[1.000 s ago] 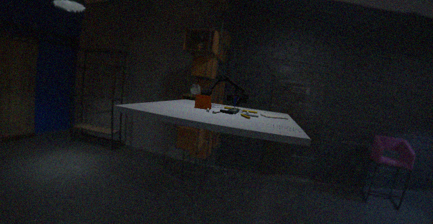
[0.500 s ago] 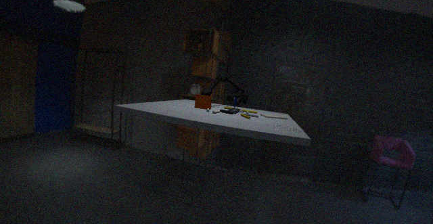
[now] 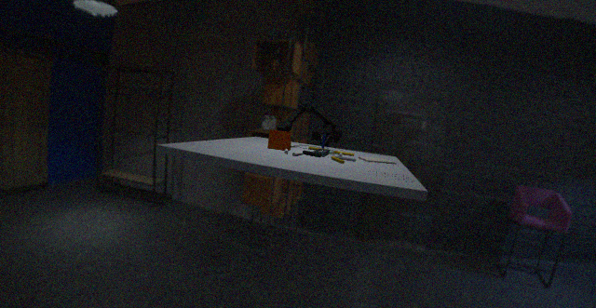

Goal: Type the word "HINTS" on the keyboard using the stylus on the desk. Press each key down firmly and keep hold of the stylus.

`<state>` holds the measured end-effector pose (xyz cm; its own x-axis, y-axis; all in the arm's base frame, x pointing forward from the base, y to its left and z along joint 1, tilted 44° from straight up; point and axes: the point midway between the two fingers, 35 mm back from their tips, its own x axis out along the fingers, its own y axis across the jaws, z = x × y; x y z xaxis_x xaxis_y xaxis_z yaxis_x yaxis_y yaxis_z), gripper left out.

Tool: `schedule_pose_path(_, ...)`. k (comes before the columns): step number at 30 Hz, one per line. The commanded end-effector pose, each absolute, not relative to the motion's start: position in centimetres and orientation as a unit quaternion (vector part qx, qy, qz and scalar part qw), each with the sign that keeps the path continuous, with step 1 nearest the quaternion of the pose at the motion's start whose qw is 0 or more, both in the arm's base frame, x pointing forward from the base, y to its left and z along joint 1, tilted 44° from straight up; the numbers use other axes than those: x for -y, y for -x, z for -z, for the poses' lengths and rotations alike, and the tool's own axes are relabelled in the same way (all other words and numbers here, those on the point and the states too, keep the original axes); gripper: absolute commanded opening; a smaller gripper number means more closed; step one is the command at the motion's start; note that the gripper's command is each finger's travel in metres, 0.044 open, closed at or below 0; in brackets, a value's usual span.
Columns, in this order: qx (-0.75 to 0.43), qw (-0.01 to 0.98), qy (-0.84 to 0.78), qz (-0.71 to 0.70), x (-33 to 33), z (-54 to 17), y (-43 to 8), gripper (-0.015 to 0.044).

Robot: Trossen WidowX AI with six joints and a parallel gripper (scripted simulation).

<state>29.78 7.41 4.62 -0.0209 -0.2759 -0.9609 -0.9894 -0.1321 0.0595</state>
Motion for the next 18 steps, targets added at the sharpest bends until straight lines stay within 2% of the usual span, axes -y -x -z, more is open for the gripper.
schedule_pose_path(1,-0.540,0.381,0.584,-0.471,-7.55,-4.34,-29.59,0.0081)
schedule_pose_path(18,-0.540,0.381,0.584,-0.471,-7.64,-4.25,-29.58,0.0081)
